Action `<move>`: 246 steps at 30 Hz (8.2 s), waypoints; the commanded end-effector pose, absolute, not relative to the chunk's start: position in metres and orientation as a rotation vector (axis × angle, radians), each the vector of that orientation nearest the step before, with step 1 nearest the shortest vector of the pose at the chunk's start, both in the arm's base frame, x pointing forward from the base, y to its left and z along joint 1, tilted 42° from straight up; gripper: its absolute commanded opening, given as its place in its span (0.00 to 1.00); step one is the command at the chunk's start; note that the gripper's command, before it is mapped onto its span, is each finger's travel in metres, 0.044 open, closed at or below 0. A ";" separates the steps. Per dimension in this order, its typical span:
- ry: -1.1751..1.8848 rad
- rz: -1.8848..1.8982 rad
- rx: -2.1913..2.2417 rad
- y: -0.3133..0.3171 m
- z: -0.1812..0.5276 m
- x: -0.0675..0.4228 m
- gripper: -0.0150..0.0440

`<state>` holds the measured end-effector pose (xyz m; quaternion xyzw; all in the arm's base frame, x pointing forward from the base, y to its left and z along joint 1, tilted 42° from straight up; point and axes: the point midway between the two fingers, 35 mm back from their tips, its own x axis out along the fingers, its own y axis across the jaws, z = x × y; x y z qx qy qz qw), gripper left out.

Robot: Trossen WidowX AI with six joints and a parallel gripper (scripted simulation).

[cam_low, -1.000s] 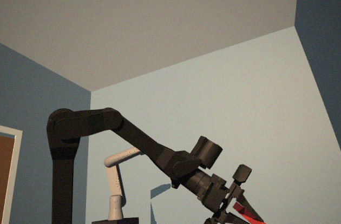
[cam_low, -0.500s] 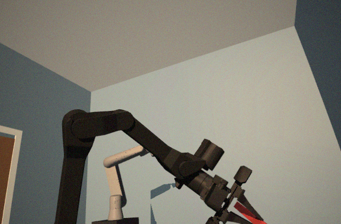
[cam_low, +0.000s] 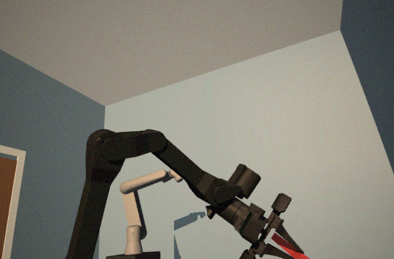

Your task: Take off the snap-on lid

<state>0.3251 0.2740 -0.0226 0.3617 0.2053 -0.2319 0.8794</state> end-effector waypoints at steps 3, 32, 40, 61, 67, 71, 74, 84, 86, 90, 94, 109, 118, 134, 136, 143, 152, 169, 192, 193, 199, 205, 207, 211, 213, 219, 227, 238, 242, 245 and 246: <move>0.420 -0.477 0.766 0.287 -0.029 0.324 0.25; 0.421 -0.477 0.770 0.318 -0.058 0.316 0.25; 0.421 -0.477 0.769 0.308 -0.064 0.317 0.25; 0.420 -0.477 0.769 0.297 -0.077 0.319 0.25; 0.420 -0.477 0.769 0.294 -0.081 0.319 0.25; 0.420 -0.477 0.769 0.292 -0.083 0.319 0.25; 0.420 -0.477 0.769 0.290 -0.085 0.320 0.25; 0.420 -0.477 0.769 0.285 -0.091 0.320 0.25; 0.419 -0.477 0.769 0.284 -0.092 0.321 0.25; 0.419 -0.477 0.769 0.282 -0.095 0.321 0.25; 0.419 -0.477 0.768 0.280 -0.097 0.321 0.25; 0.419 -0.477 0.768 0.272 -0.106 0.323 0.25; 0.419 -0.477 0.768 0.267 -0.112 0.323 0.25; 0.418 -0.476 0.768 0.259 -0.122 0.325 0.25; 0.418 -0.476 0.767 0.258 -0.123 0.325 0.25; 0.418 -0.476 0.767 0.254 -0.127 0.325 0.25; 0.418 -0.476 0.767 0.249 -0.132 0.326 0.25; 0.417 -0.476 0.767 0.240 -0.143 0.328 0.25; 0.417 -0.476 0.766 0.228 -0.157 0.330 0.25; 0.417 -0.476 0.766 0.227 -0.157 0.330 0.25; 0.416 -0.476 0.766 0.224 -0.161 0.330 0.25; 0.416 -0.476 0.765 0.221 -0.165 0.331 0.25; 0.416 -0.476 0.765 0.220 -0.166 0.331 0.25; 0.416 -0.476 0.765 0.218 -0.168 0.331 0.25; 0.416 -0.476 0.765 0.217 -0.169 0.331 0.25; 0.416 -0.476 0.765 0.214 -0.173 0.332 0.25; 0.416 -0.476 0.765 0.209 -0.178 0.333 0.25; 0.415 -0.476 0.764 0.203 -0.185 0.334 0.25; 0.415 -0.476 0.764 0.201 -0.187 0.334 0.25; 0.415 -0.476 0.764 0.200 -0.189 0.334 0.25; 0.415 -0.476 0.764 0.199 -0.189 0.334 0.25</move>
